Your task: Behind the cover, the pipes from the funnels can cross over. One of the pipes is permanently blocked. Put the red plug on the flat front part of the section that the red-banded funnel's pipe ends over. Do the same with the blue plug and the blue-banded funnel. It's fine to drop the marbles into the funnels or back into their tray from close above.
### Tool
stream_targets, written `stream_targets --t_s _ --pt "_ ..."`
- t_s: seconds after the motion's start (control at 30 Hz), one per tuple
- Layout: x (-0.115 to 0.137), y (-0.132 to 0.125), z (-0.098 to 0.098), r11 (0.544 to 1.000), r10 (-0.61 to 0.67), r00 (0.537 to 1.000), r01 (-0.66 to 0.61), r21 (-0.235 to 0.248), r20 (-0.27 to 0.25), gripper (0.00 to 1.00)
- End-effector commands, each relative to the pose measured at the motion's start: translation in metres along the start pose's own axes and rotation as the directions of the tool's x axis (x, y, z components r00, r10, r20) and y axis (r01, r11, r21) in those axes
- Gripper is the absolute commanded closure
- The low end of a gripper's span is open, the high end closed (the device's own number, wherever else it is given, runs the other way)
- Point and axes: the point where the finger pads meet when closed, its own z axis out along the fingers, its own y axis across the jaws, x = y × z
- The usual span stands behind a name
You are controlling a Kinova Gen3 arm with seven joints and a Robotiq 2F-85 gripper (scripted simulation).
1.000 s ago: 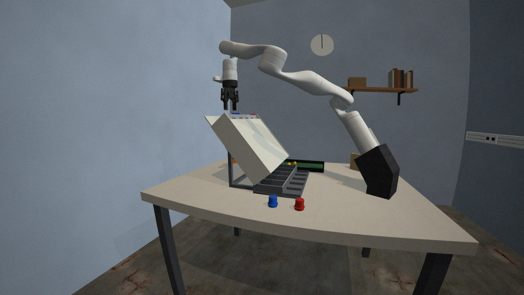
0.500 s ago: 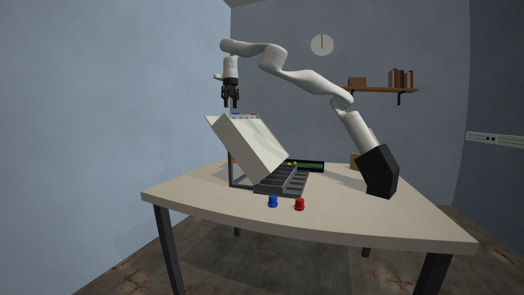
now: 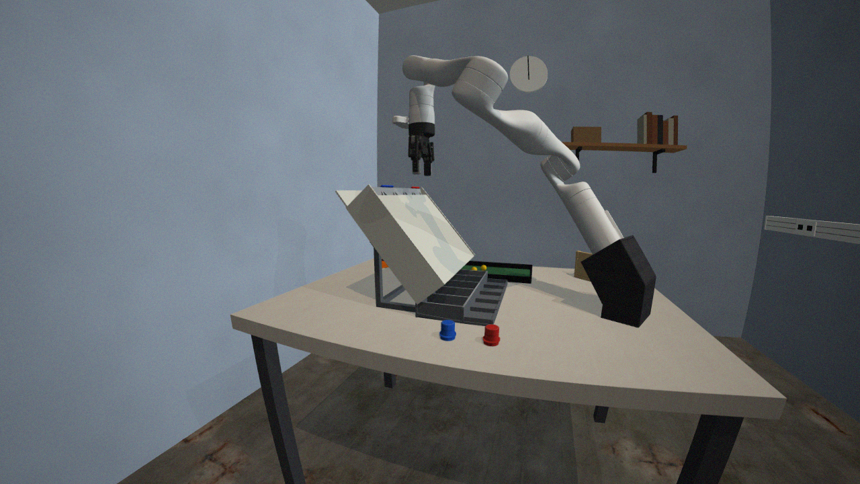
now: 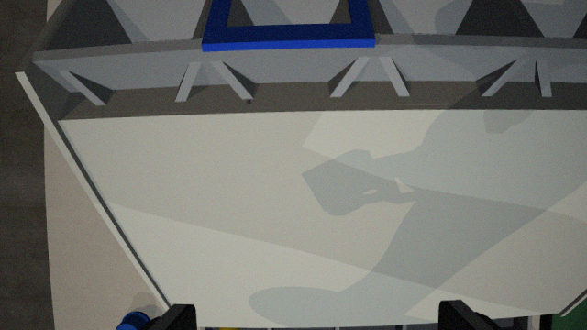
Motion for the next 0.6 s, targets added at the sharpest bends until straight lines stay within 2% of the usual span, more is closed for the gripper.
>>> stream_targets --t_s 0.0,0.53,0.57 --pt "-0.03 -0.007 0.0 1.0 0.007 1.0 -0.007 -0.003 0.005 0.0" --pt "-0.03 -0.007 0.0 1.0 0.007 1.0 -0.007 -0.003 0.005 0.0" --pt "-0.08 0.022 0.034 1.0 0.008 1.0 -0.008 0.009 -0.007 0.0"
